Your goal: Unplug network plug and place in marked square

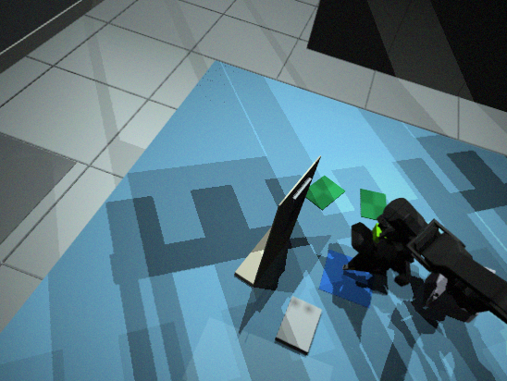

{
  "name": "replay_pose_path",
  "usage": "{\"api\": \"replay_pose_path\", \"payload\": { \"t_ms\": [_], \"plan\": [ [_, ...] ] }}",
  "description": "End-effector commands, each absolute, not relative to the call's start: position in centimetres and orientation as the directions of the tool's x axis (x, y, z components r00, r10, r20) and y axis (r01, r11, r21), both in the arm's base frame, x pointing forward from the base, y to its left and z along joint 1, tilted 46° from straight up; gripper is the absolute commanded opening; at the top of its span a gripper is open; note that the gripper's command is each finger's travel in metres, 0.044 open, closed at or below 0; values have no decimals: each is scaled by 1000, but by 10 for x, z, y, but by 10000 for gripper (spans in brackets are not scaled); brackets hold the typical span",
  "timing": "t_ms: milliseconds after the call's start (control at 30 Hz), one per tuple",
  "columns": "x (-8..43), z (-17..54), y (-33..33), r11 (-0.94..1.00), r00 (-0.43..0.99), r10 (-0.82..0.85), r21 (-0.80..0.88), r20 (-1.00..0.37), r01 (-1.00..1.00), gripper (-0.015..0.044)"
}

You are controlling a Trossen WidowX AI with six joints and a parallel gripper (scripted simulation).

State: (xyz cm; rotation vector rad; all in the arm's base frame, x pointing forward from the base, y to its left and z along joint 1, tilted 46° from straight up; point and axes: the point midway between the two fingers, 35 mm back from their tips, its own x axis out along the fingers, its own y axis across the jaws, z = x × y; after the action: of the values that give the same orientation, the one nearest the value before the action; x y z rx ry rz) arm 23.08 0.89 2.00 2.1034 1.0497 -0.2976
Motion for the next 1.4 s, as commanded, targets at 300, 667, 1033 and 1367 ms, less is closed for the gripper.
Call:
{"api": "replay_pose_path", "payload": {
  "t_ms": [300,667,1033,1367],
  "plan": [
    [228,13,18,-389,636,588,514,-500,764,0],
    [228,10,25,-394,639,590,515,-494,761,0],
    [231,9,27,-393,638,590,515,-494,762,0],
    [232,10,27,-388,640,591,522,-491,759,0]
  ]
}}
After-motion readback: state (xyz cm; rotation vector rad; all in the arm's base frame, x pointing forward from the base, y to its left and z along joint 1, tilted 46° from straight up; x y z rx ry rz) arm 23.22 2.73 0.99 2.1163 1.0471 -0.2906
